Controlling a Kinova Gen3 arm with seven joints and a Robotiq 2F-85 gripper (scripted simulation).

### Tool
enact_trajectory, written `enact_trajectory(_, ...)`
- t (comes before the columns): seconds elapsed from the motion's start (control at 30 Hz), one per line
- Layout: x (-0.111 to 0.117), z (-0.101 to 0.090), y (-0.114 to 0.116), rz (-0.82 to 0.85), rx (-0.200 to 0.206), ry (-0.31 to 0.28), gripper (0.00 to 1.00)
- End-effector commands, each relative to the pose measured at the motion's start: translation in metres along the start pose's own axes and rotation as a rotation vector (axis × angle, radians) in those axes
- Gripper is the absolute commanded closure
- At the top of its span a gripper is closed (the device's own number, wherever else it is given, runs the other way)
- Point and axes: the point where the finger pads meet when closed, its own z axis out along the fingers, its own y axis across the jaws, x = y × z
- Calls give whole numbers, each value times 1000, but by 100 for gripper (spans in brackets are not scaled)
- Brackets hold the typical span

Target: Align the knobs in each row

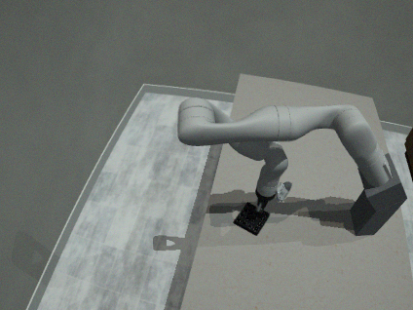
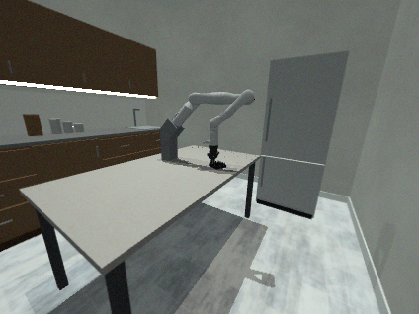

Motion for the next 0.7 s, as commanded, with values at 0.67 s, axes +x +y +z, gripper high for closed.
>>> enact_trajectory(0.67, 0, 0, 0, 81, 0, -1, 92)
